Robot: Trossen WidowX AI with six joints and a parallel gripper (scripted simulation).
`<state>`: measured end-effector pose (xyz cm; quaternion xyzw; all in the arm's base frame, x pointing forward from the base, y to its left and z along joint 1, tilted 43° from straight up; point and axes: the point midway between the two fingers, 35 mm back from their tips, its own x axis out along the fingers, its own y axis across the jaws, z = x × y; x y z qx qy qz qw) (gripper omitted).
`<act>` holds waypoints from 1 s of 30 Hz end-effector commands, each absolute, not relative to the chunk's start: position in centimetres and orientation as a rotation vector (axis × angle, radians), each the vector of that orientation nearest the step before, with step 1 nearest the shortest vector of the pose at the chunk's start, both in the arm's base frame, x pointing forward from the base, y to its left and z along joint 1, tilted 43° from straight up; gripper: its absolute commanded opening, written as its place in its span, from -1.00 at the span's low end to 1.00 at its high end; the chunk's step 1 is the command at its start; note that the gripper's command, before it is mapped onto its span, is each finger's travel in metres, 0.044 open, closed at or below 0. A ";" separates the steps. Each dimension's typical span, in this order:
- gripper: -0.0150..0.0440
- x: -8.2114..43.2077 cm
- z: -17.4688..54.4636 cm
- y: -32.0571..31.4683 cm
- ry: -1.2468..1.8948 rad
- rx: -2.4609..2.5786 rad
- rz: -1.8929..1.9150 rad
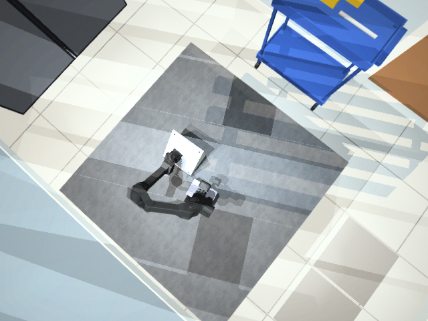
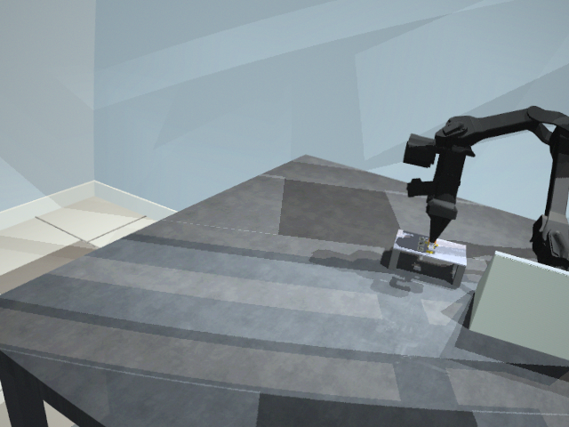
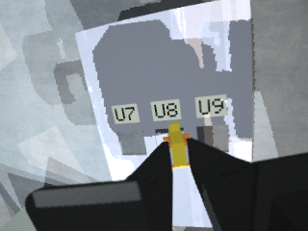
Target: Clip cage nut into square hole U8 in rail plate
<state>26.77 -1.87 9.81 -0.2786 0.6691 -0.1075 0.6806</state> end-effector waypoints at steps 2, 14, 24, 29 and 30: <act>-0.40 26.8 9.7 -1.9 1.499 -0.634 -0.257; -0.40 26.8 9.6 -1.8 1.491 -0.654 -0.277; -0.40 26.7 9.6 -1.8 1.486 -0.669 -0.292; -0.40 26.7 9.5 -1.7 1.482 -0.680 -0.303; -0.40 26.7 9.5 -1.7 1.480 -0.684 -0.307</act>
